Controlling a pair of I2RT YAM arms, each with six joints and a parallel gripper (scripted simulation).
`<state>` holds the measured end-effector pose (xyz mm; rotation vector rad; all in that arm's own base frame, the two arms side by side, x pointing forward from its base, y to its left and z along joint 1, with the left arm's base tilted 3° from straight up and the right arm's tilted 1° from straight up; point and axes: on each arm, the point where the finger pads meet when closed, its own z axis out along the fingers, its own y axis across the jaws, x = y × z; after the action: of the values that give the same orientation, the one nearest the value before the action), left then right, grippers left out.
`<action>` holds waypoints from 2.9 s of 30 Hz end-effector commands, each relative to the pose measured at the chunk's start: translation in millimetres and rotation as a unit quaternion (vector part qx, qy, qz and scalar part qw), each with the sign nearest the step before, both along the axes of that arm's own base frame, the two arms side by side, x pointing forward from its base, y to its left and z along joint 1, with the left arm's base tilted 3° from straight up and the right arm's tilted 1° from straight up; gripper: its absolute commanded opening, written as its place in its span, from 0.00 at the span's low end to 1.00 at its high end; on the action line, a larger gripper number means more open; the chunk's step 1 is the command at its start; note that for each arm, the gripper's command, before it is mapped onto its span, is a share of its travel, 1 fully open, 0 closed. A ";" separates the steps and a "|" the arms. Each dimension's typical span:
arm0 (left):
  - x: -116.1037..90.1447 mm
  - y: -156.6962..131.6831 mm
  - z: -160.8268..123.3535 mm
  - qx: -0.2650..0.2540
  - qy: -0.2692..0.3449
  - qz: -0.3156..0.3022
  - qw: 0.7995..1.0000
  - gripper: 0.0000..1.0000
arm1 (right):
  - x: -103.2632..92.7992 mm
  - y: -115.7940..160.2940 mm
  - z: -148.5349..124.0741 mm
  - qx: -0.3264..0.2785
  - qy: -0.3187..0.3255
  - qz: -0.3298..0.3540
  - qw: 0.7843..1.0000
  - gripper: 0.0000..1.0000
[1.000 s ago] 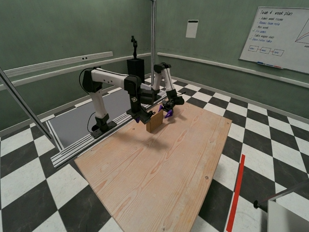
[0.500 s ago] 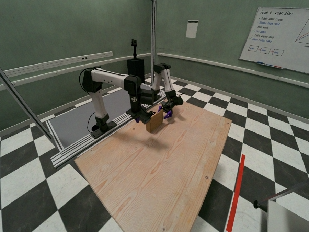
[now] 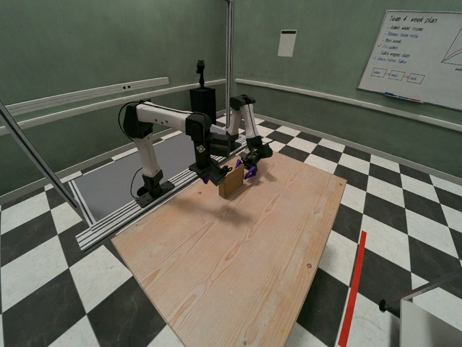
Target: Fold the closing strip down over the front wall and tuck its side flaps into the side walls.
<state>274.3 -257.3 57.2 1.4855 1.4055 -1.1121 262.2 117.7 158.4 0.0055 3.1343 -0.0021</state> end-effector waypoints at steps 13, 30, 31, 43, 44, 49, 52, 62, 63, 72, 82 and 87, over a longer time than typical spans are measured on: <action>-0.9 -6.8 -12.6 0.007 0.010 0.009 1.000 0.80 | 0.4 0.5 4.7 0.001 -0.006 -0.003 1.000 0.01; 1.3 -7.9 -14.1 0.007 0.010 0.013 1.000 0.74 | 0.4 0.5 4.7 0.001 -0.006 -0.003 1.000 0.01; 1.2 -7.9 -14.1 0.007 0.010 0.013 1.000 0.73 | 0.4 0.5 4.7 0.001 -0.006 -0.003 1.000 0.01; 1.1 -7.9 -14.3 0.007 0.011 0.013 1.000 0.66 | 0.4 0.5 4.7 0.001 -0.006 -0.003 1.000 0.01; 1.1 -7.9 -14.3 0.007 0.011 0.013 1.000 0.66 | 0.4 0.5 4.7 0.001 -0.006 -0.003 1.000 0.01; 1.0 -7.9 -14.3 0.007 0.011 0.013 1.000 0.62 | 0.4 0.5 4.7 0.001 -0.006 -0.003 1.000 0.01; 1.0 -7.9 -14.3 0.007 0.011 0.013 1.000 0.61 | 0.4 0.5 4.7 0.001 -0.006 -0.003 1.000 0.01; 1.0 -7.9 -14.4 0.007 0.011 0.013 1.000 0.55 | 0.4 0.5 4.7 0.001 -0.006 -0.003 1.000 0.01; 1.0 -7.9 -14.4 0.007 0.011 0.013 1.000 0.54 | 0.4 0.5 4.7 0.001 -0.006 -0.003 1.000 0.01; 1.0 -7.9 -14.4 0.007 0.011 0.013 1.000 0.49 | 0.4 0.5 4.7 0.001 -0.006 -0.003 1.000 0.01; 1.0 -7.9 -14.4 0.007 0.011 0.013 1.000 0.49 | 0.4 0.5 4.7 0.001 -0.006 -0.003 1.000 0.01; 1.0 -7.9 -14.4 0.007 0.011 0.013 1.000 0.49 | 0.4 0.5 4.7 0.001 -0.006 -0.003 1.000 0.01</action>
<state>276.2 -268.2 53.4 1.4777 1.4088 -1.1042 262.2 117.7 158.4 0.0055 3.1343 -0.0021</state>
